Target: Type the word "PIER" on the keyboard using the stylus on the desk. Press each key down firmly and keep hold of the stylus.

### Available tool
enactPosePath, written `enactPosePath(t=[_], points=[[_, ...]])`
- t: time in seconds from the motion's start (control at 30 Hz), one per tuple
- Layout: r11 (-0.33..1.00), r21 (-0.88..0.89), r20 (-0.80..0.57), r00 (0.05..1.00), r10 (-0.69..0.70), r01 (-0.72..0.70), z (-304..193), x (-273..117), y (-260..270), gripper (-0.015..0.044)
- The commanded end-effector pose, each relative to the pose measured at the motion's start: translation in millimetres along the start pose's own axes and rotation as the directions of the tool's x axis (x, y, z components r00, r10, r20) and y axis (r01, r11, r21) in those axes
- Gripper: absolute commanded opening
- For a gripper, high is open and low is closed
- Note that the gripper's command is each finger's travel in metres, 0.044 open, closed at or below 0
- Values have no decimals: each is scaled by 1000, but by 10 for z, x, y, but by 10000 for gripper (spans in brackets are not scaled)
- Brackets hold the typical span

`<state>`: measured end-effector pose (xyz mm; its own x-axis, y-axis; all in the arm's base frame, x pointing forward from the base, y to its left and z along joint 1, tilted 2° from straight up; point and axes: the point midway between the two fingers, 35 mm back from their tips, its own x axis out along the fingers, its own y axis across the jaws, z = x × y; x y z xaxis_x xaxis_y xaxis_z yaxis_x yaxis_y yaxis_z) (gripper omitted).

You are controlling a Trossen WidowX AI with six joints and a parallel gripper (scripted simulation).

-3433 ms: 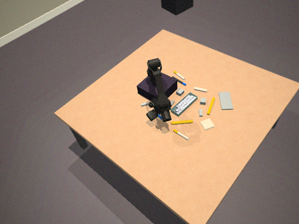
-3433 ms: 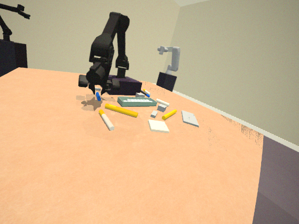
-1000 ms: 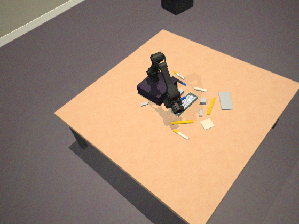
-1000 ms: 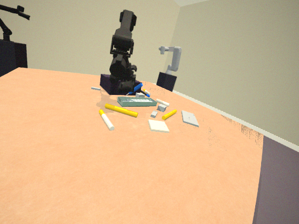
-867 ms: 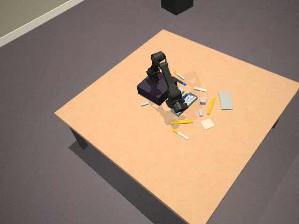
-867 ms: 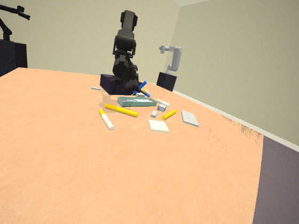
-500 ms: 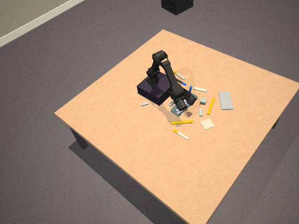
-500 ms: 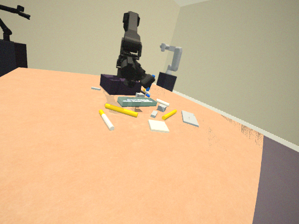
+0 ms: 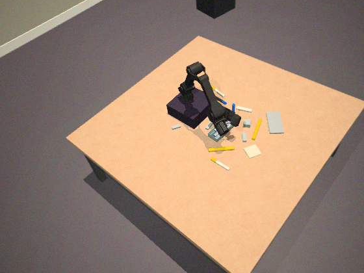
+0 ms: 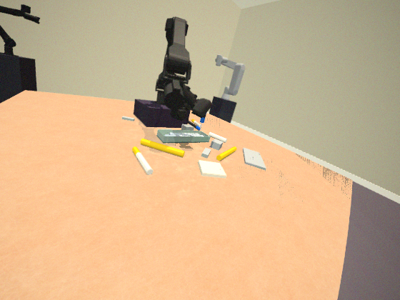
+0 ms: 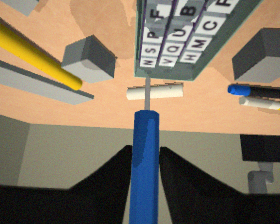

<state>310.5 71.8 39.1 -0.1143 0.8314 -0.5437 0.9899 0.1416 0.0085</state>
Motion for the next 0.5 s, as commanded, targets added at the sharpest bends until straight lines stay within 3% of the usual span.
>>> enactPosePath(t=[0.0,0.47], points=[[1000,7,-10,1000,-7,7,164,116,-38,0],[1000,7,-10,1000,-7,7,195,135,-41,0]])
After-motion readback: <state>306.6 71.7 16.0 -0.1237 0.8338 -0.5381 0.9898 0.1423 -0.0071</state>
